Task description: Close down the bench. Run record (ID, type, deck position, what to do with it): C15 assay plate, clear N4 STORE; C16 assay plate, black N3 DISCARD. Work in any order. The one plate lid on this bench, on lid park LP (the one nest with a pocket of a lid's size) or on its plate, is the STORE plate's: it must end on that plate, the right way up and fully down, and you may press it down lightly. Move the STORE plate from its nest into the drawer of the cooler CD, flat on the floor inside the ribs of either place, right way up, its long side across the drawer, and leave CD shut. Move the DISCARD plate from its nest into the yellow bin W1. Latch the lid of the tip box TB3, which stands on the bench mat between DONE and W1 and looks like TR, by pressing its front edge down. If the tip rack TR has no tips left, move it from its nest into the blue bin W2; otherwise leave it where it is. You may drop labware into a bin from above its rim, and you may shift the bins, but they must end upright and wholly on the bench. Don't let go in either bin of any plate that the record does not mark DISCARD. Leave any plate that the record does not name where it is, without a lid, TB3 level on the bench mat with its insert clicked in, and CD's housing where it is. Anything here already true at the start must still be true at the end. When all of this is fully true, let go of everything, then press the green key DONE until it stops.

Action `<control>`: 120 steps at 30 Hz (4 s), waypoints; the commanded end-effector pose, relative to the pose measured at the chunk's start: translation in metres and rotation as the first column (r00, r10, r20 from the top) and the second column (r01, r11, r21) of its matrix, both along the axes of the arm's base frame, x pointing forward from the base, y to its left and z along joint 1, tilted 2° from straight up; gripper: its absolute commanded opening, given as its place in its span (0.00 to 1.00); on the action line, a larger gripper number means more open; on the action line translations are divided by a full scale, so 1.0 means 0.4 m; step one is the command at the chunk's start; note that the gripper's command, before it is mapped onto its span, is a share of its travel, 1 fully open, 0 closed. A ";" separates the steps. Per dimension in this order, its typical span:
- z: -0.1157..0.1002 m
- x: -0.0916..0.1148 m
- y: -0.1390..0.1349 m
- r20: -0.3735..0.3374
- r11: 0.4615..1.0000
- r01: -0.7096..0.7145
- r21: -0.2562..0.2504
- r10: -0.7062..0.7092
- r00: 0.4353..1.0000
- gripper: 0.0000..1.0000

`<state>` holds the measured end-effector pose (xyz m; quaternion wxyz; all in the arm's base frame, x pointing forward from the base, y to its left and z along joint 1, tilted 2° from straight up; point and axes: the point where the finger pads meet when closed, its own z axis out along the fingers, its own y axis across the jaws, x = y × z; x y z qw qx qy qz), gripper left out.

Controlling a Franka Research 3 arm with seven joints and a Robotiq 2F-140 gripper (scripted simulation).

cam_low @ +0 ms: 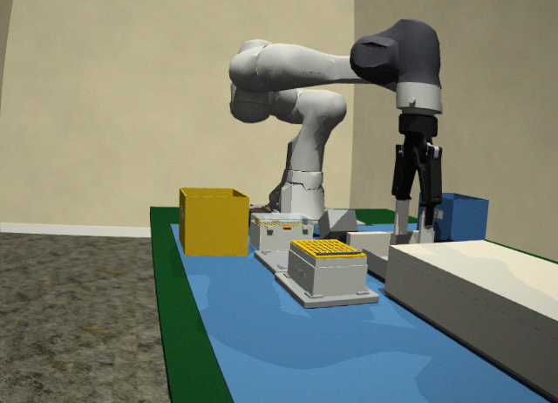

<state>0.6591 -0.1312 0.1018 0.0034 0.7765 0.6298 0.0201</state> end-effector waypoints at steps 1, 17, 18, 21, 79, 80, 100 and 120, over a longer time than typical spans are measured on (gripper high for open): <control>0.014 -0.004 0.000 -0.005 1.000 -0.001 0.001 0.001 1.000 0.61; 0.061 -0.005 -0.001 -0.005 1.000 -0.001 0.001 0.001 1.000 0.61; 0.064 -0.005 -0.001 -0.005 1.000 -0.001 0.001 0.001 1.000 0.61; 0.074 -0.006 -0.001 -0.005 1.000 -0.001 0.001 0.001 1.000 0.61; 0.174 -0.009 -0.003 -0.005 1.000 -0.001 0.001 0.001 1.000 0.61; 0.174 -0.009 -0.003 -0.005 1.000 -0.001 0.001 0.001 1.000 0.61; 0.174 -0.009 -0.003 -0.005 1.000 -0.001 0.001 0.001 1.000 0.61; 0.158 -0.068 0.010 -0.005 1.000 -0.001 0.001 0.001 1.000 0.00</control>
